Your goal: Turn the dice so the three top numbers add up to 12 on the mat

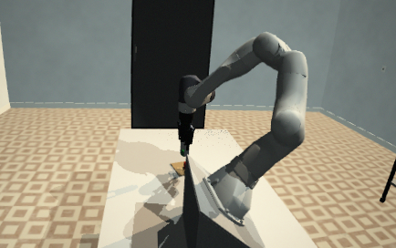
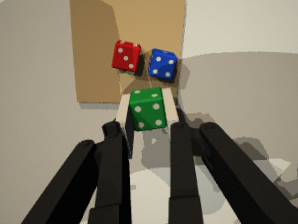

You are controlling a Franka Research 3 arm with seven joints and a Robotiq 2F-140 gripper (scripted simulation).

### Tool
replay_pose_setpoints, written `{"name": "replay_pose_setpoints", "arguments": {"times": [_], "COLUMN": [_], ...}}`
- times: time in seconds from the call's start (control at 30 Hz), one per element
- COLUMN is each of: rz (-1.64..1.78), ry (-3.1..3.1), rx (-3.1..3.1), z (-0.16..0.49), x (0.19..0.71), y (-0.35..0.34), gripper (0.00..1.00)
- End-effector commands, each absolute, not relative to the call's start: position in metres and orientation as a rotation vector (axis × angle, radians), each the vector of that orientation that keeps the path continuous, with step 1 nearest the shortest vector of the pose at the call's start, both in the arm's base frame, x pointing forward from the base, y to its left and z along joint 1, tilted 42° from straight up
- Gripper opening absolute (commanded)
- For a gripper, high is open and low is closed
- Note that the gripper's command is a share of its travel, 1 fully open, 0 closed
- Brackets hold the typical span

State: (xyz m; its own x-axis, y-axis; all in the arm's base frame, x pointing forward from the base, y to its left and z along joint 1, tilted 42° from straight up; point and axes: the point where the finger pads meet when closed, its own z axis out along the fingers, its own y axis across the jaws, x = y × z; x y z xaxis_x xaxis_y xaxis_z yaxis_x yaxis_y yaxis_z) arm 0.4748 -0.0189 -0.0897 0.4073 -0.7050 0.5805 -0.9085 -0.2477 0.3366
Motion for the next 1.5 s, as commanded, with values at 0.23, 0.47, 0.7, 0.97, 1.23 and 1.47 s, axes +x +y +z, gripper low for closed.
{"name": "replay_pose_setpoints", "arguments": {"times": [0.23,0.47,0.7,0.97,1.23,1.47], "rz": [0.548,0.598,0.653,0.698,0.771,0.82], "ry": [-1.677,-1.792,-1.916,-2.018,-2.176,-2.284], "rx": [1.835,1.746,1.639,1.544,1.377,1.249], "z": [-0.106,-0.116,-0.126,-0.135,-0.151,-0.162], "x": [0.482,0.486,0.491,0.494,0.499,0.502], "y": [-0.002,0.006,0.016,0.024,0.038,0.048], "gripper": [0.16,0.16,0.16,0.16,0.16,0.16]}}
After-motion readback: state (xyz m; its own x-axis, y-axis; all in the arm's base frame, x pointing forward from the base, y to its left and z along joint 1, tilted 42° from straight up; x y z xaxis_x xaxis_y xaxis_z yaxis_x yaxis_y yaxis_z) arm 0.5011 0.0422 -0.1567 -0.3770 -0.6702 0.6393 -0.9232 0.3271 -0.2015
